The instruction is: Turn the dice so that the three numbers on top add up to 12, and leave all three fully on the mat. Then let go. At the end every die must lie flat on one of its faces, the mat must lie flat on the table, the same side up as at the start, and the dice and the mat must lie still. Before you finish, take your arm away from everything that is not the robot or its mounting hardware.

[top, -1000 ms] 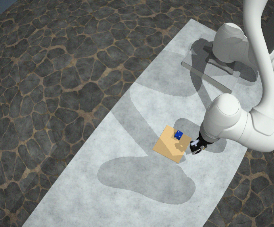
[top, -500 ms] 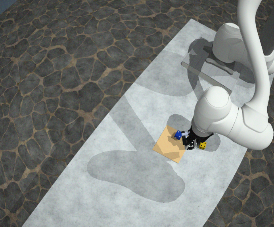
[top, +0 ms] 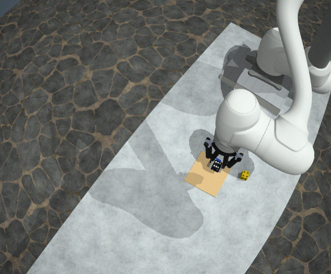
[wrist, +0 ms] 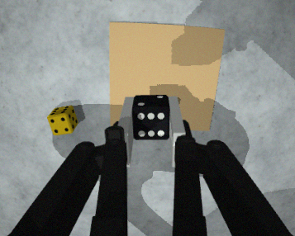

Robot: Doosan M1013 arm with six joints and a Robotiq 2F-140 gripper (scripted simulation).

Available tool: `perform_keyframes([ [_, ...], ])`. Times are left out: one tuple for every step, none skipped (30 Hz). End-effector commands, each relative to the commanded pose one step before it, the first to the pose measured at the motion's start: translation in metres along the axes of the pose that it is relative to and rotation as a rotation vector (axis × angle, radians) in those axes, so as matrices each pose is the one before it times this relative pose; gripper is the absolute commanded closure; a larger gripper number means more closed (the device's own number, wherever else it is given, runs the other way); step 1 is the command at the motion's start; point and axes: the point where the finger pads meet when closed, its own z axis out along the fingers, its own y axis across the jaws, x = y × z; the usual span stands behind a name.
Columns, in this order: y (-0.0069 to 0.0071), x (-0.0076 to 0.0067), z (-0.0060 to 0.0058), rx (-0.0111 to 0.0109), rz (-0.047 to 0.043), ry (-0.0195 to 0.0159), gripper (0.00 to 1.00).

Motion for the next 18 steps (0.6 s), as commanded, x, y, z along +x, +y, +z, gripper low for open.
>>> perform_keyframes([
  [0.01415, -0.00339, -0.0008, -0.00848, 0.13384, -0.00042, 0.84],
  [0.0, 0.0, 0.0, 0.0, 0.0, 0.0, 0.84],
  [0.0, 0.0, 0.0, 0.0, 0.0, 0.0, 0.84],
  [0.00029, -0.00004, -0.00001, 0.0, 0.00261, 0.0, 0.84],
  [0.0, 0.0, 0.0, 0.0, 0.0, 0.0, 0.84],
  [0.0, 0.0, 0.0, 0.0, 0.0, 0.0, 0.84],
  [0.0, 0.0, 0.0, 0.0, 0.0, 0.0, 0.84],
  [0.0, 0.0, 0.0, 0.0, 0.0, 0.0, 0.84],
  [0.0, 0.0, 0.0, 0.0, 0.0, 0.0, 0.84],
  [0.0, 0.0, 0.0, 0.0, 0.0, 0.0, 0.84],
  [0.0, 0.0, 0.0, 0.0, 0.0, 0.0, 0.84],
  [0.0, 0.0, 0.0, 0.0, 0.0, 0.0, 0.84],
  [0.0, 0.0, 0.0, 0.0, 0.0, 0.0, 0.84],
  [0.0, 0.0, 0.00002, 0.0, 0.00001, 0.0, 0.84],
  [0.0, 0.0, 0.00015, -0.00001, 0.00008, 0.0, 0.84],
  [0.0, 0.0, 0.00038, -0.00003, 0.00021, 0.0, 0.84],
  [0.0, 0.00001, 0.00069, -0.00006, 0.00039, 0.0, 0.84],
  [0.0, 0.00001, 0.00107, -0.0001, 0.00061, 0.0, 0.84],
])
